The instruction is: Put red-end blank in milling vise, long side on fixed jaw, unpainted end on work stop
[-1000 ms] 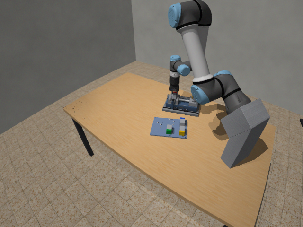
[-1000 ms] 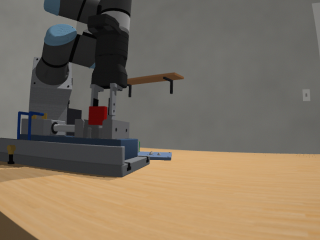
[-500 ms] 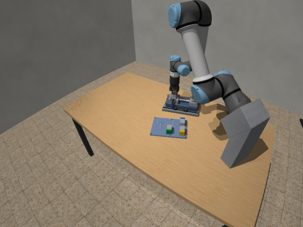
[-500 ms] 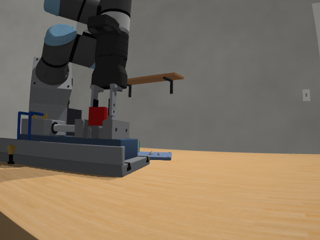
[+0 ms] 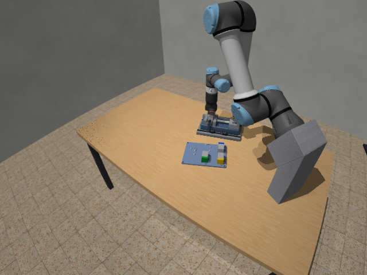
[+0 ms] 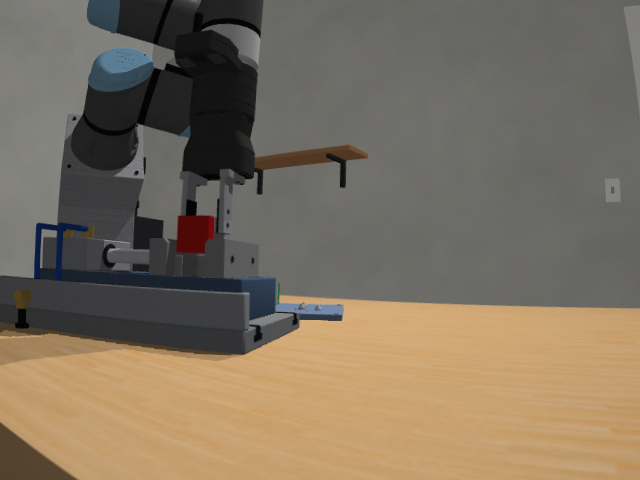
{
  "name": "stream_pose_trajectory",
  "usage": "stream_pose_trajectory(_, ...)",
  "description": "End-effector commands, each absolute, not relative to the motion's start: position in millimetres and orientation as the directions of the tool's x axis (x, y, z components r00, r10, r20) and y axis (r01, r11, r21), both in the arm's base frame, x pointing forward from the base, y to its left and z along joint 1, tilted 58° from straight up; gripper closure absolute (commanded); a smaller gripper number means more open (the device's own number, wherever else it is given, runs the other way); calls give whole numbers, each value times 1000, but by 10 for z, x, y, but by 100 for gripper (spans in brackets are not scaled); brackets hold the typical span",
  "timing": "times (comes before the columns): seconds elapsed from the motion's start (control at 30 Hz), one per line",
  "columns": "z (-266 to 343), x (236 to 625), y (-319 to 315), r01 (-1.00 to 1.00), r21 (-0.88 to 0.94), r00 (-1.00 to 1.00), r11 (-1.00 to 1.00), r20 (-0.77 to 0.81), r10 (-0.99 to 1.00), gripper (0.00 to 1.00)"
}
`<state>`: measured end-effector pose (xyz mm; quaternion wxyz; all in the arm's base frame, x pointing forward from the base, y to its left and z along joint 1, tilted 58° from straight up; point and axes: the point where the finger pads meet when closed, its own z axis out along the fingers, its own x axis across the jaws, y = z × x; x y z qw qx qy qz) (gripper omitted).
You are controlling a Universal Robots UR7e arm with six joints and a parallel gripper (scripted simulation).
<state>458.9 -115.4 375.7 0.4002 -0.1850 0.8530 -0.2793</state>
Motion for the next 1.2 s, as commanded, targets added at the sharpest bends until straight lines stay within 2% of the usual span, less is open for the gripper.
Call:
stream_pose_trajectory(0.0,3758,4594,-1137,-92,-625,-610,775,-580,-540,100)
stream_pose_trajectory(1.17,3740,4611,-1083,-92,-625,-610,775,-580,-540,100)
